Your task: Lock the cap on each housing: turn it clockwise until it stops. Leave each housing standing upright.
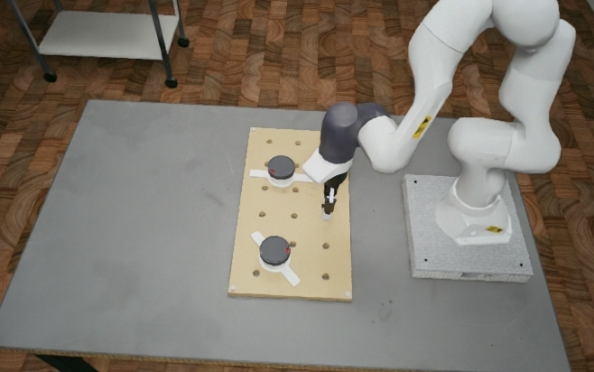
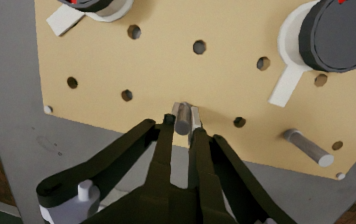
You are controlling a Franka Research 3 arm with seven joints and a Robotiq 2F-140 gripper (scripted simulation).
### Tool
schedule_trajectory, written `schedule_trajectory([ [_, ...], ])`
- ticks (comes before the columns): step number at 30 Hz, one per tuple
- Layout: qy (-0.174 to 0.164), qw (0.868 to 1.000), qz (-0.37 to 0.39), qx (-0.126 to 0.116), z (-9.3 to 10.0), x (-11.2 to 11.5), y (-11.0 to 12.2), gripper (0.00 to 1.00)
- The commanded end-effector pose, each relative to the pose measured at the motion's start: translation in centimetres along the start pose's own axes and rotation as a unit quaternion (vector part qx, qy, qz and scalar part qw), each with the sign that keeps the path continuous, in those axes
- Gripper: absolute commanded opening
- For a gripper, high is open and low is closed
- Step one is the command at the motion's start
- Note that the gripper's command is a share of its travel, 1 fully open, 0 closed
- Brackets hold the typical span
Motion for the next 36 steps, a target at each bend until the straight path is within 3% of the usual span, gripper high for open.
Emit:
schedule_trajectory([
  [1,0.003,1.0,0.002,0.001,0.02,-0.17,0.03,0.1],
  [10,0.003,1.0,0.002,0.001,0.02,-0.17,0.03,0.1],
  [11,0.003,1.0,0.002,0.001,0.02,-0.17,0.03,0.36],
  [36,0.003,1.0,0.002,0.001,0.02,-0.17,0.03,0.36],
])
Point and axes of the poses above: the point where the finger pads meet when closed, its own z axis back along the fingers, its own y axis across the jaws, x = y × z, the point moved 2 cm from there along z, back along the fingers, and after that the axes turned 5 degrees about z, right-handed, at the moved point
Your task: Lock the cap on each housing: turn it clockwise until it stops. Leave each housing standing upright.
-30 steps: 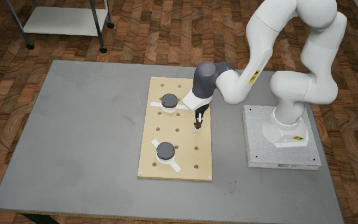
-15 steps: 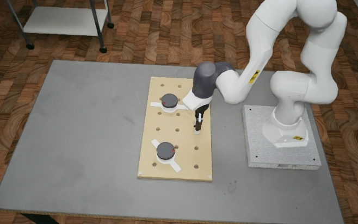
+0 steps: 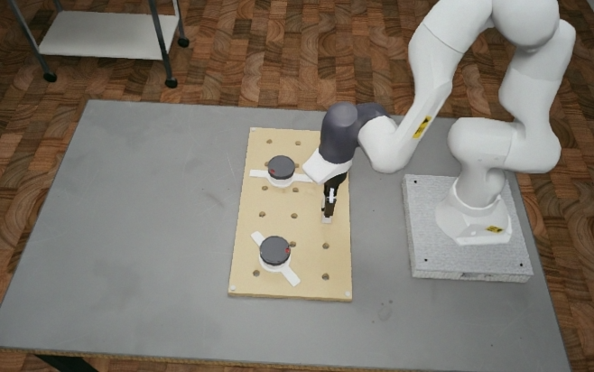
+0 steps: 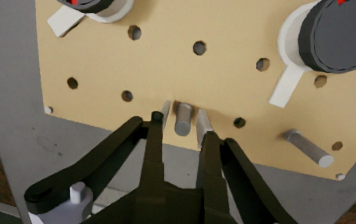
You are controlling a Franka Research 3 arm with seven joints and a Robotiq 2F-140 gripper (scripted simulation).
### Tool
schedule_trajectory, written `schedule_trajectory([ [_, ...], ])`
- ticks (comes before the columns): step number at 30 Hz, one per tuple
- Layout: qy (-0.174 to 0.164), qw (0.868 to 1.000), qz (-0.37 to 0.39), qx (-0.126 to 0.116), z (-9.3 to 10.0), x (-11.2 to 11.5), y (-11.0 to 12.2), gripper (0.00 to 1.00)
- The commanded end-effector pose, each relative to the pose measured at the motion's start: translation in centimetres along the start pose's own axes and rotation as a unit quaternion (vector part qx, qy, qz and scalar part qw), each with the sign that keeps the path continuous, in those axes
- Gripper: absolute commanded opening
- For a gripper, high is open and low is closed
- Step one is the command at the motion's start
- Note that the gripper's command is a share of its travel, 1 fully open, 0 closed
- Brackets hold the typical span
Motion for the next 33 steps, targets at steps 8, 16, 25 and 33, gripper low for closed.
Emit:
schedule_trajectory([
  [8,0.001,1.0,0.002,0.001,0.0,-0.1,0.1,0.36],
  [16,0.001,1.0,0.002,0.001,0.1,-0.1,0.1,0.36],
  [25,0.001,1.0,0.002,0.001,0.5,-0.1,0.1,0.36],
  [33,0.001,1.0,0.002,0.001,1.2,-0.1,0.1,0.36],
])
Point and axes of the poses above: the point where the finger pads meet when closed, its own z axis back along the fingers, its own y axis across the jaws, x = y × z, the point moved 2 cm from there along z, back along the fingers, and after that the axes turned 5 degrees about z, right-handed, at the moved point
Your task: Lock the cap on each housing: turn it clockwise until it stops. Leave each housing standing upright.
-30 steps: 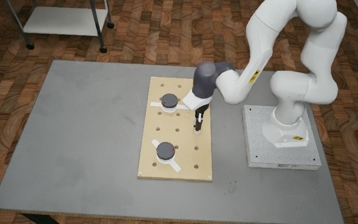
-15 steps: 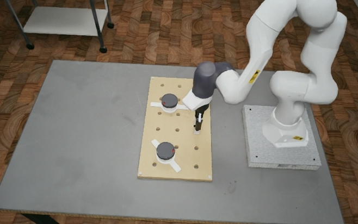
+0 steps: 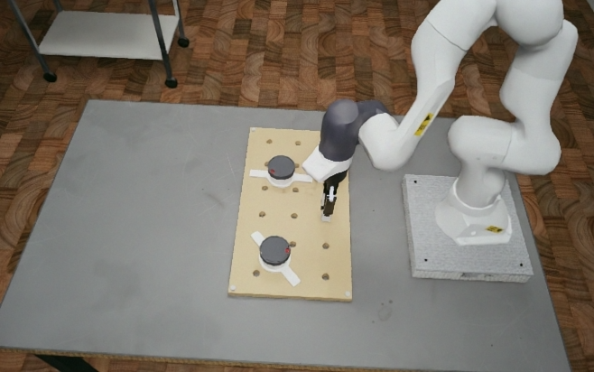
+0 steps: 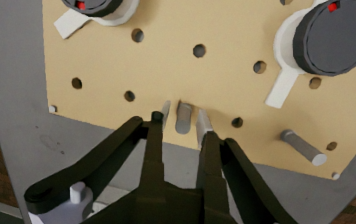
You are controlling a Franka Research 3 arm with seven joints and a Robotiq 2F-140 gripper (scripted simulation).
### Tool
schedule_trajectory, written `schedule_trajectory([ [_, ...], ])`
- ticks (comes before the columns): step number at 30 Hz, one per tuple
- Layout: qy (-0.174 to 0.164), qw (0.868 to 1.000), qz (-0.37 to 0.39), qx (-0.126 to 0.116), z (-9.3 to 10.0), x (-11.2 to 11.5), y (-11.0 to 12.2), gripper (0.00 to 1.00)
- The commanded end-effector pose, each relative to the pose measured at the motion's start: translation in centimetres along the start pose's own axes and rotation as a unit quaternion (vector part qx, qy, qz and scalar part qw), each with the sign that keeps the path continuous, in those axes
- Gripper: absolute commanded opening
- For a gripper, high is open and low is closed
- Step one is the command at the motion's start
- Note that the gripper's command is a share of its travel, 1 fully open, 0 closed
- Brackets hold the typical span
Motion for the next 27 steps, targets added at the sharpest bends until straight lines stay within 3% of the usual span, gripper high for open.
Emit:
schedule_trajectory([
  [1,-0.003,1.0,-0.002,0.002,0.4,0.2,0.1,0.36],
  [27,-0.003,1.0,-0.002,0.002,5.3,0.1,0.1,0.36],
])
Point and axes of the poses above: the point where the finger pads meet when closed, its own z axis back along the fingers, its own y axis across the jaws, x = y × z, the point moved 2 cm from there along z, back along the fingers, and after that the axes turned 5 degrees about z, right-handed, at the moved point
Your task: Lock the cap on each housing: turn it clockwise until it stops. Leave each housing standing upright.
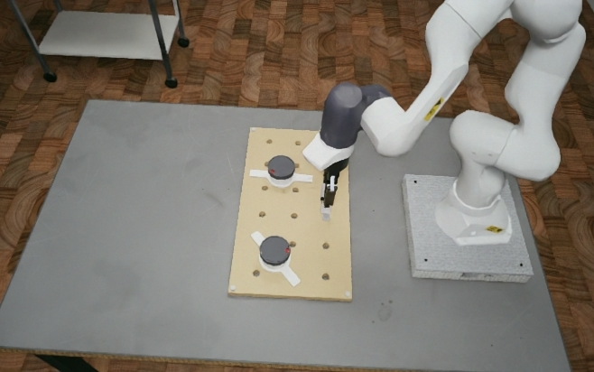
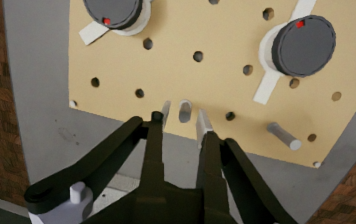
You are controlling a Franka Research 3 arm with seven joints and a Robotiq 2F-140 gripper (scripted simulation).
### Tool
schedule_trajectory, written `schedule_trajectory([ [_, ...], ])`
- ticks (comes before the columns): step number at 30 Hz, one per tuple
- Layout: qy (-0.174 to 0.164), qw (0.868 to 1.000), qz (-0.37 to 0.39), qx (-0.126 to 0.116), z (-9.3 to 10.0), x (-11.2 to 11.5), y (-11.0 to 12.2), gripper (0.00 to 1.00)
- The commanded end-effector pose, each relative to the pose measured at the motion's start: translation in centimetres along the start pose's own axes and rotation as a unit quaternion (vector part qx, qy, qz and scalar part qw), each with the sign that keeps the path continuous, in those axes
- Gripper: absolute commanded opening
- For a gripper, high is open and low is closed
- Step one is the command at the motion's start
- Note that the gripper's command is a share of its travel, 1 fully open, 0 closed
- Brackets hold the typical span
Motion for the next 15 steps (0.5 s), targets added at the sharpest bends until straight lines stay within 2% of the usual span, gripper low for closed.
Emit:
schedule_trajectory([
  [1,-0.009,1.0,-0.005,0.004,0.5,0.6,0.3,0.36],
  [15,-0.009,1.0,-0.005,0.004,2.6,0.5,0.2,0.36],
])
Point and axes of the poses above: the point where the finger pads meet when closed, its own z axis back along the fingers, its own y axis across the jaws, x = y × z, the point moved 2 cm from there along z, back along the fingers, and after that the axes turned 5 degrees about z, right-handed, at the moved point
